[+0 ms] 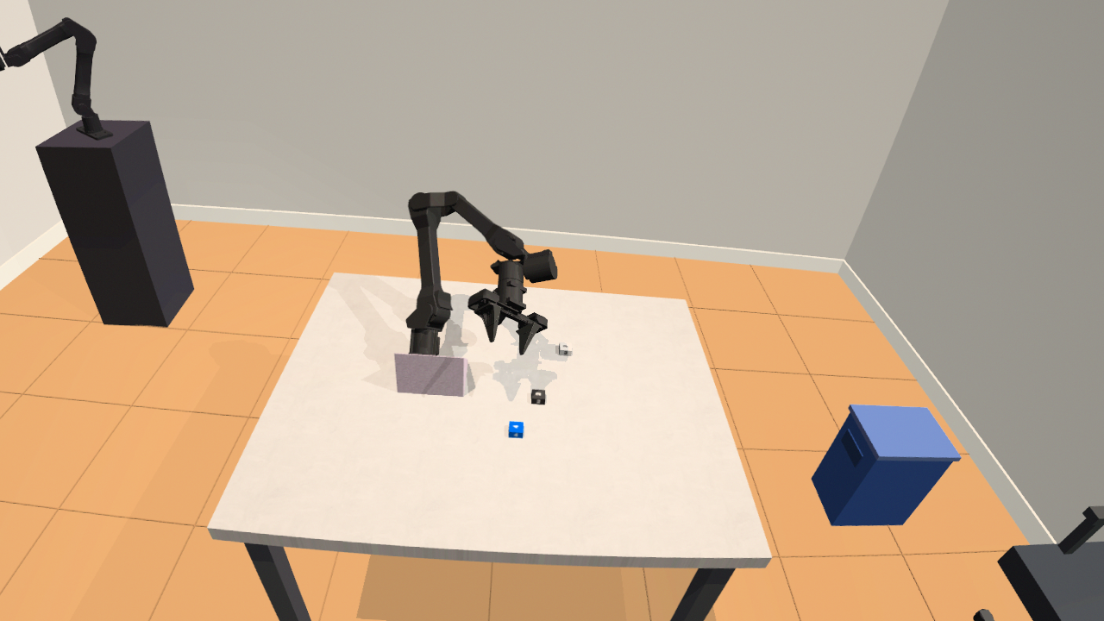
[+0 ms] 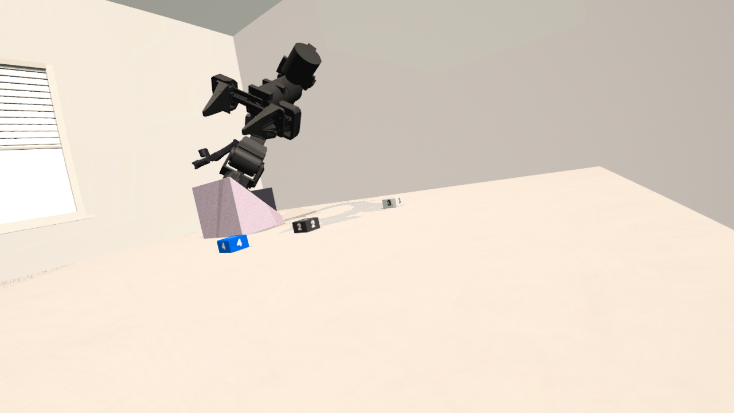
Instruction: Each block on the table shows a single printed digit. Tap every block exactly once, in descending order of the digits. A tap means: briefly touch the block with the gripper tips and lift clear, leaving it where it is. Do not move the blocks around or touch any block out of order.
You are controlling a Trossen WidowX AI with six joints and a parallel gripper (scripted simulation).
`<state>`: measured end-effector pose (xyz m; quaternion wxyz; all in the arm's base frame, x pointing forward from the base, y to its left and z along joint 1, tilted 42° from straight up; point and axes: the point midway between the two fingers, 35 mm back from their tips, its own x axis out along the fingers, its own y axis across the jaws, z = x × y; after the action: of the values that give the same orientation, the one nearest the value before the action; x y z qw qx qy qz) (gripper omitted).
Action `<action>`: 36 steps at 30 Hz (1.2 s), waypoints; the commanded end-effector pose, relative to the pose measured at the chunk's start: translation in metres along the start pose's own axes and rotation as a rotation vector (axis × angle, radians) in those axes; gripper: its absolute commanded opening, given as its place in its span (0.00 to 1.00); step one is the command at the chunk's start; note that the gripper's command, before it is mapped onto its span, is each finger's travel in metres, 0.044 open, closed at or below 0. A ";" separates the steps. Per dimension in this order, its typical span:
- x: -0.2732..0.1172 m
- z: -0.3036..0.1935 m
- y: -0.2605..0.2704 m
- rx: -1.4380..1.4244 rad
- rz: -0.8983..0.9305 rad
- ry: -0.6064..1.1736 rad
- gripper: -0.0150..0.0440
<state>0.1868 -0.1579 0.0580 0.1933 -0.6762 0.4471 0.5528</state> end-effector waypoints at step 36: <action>0.100 -0.003 -0.031 1.980 0.599 -1.235 0.93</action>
<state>0.2124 -0.1807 -0.0311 0.6900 0.1857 0.6510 0.2562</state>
